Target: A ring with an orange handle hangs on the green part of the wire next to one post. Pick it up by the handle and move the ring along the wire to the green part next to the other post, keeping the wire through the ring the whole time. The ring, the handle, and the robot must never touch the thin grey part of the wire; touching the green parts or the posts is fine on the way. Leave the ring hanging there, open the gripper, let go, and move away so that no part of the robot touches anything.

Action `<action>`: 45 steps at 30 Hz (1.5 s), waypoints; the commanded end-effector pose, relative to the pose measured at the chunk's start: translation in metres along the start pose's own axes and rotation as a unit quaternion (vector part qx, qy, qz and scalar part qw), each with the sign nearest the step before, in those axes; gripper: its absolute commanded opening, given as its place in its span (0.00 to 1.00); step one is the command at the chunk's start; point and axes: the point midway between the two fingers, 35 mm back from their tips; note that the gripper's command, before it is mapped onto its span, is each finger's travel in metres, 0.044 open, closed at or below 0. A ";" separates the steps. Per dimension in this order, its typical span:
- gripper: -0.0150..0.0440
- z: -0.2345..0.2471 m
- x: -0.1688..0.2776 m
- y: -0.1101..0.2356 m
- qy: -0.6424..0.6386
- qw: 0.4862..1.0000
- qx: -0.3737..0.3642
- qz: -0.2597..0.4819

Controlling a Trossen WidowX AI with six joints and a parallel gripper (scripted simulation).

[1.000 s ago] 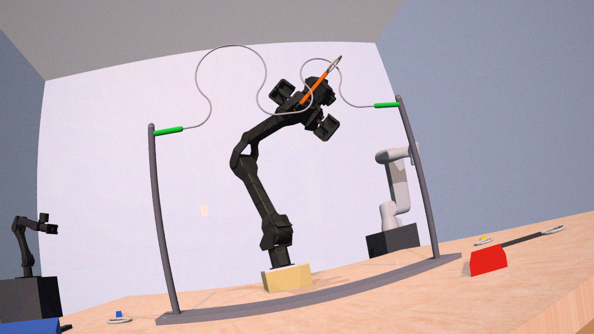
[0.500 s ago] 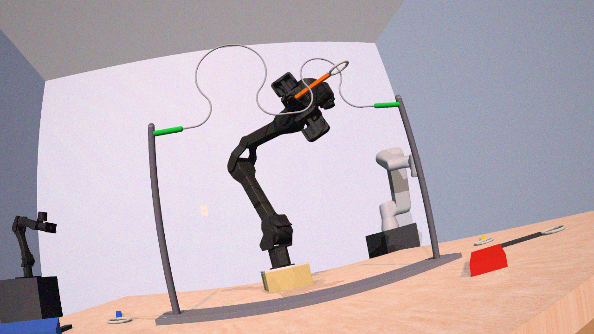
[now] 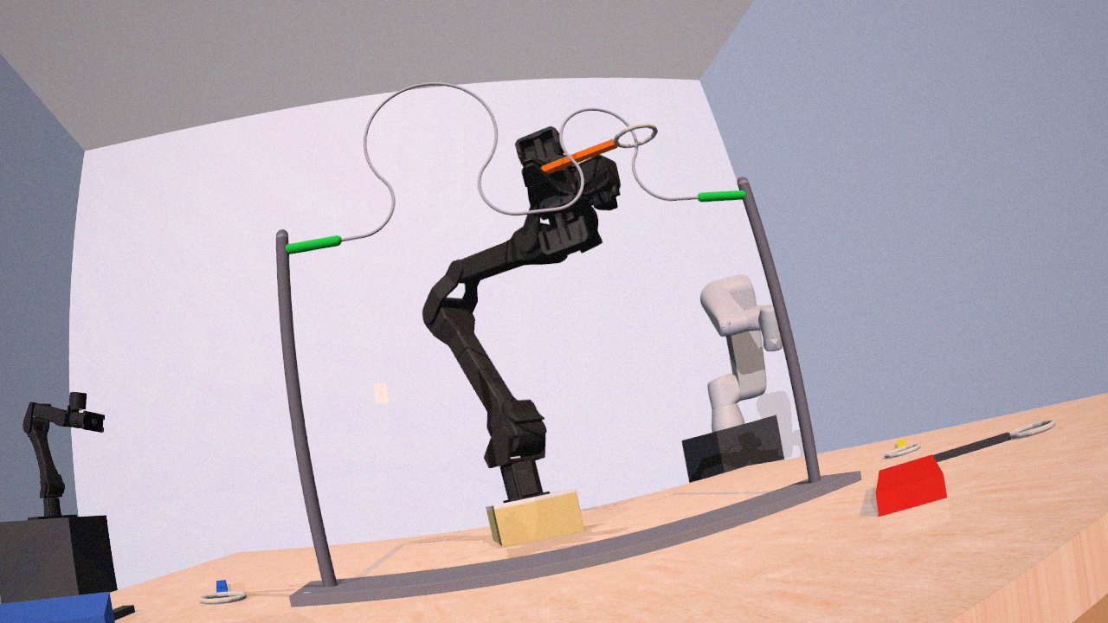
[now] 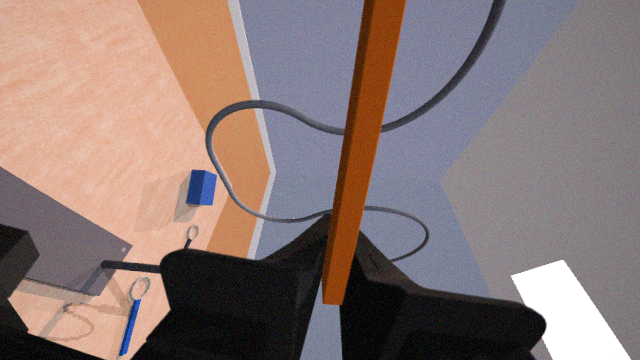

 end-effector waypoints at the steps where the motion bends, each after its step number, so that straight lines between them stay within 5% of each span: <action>1: 0.00 -0.007 0.002 -0.001 0.037 0.999 0.023 -0.001; 23: 0.00 -0.024 0.003 -0.001 0.188 0.976 0.109 -0.002; 45: 0.00 0.021 0.010 -0.005 0.097 0.994 0.058 0.001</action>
Point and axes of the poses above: the point midway between the two fingers, 35 mm back from their tips, its own y axis back along the fingers, its own z axis across the jaws, x = y × z, and after that the axes turned 11 degrees about y, right-handed
